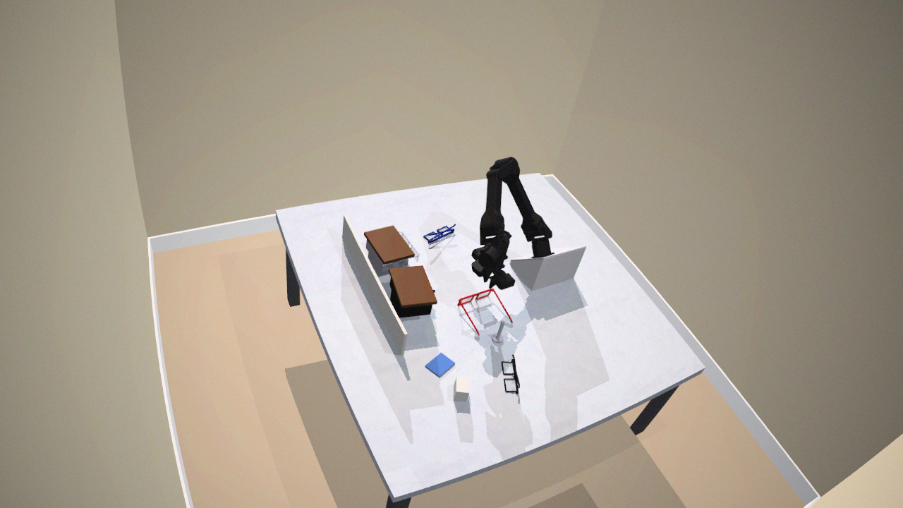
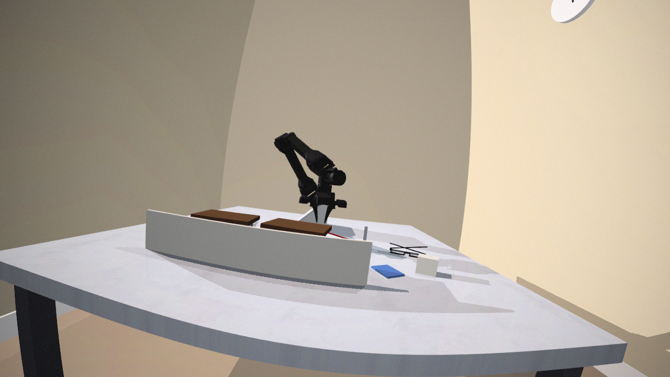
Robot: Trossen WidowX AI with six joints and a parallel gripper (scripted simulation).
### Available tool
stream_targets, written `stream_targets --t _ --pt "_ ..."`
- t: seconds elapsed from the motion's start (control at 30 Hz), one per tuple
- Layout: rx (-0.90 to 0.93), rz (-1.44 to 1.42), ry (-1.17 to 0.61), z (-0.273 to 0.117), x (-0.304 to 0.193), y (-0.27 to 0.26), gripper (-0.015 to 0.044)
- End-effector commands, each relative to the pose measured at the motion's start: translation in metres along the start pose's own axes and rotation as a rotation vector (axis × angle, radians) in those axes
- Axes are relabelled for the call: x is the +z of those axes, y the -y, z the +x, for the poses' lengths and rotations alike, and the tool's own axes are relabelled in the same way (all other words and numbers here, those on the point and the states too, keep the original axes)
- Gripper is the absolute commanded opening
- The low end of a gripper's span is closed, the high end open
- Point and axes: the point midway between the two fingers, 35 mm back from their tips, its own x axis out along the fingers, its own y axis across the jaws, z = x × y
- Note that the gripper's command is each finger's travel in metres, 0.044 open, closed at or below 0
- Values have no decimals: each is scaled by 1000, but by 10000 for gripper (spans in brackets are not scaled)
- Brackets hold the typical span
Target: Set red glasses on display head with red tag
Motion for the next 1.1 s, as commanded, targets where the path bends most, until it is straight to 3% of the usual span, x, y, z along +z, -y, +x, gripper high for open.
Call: stream_targets --t 0.0,1.07 --pt "2 -2 -1 5 0 -1 140" --pt "-1 -1 -1 57 -1 0 140"
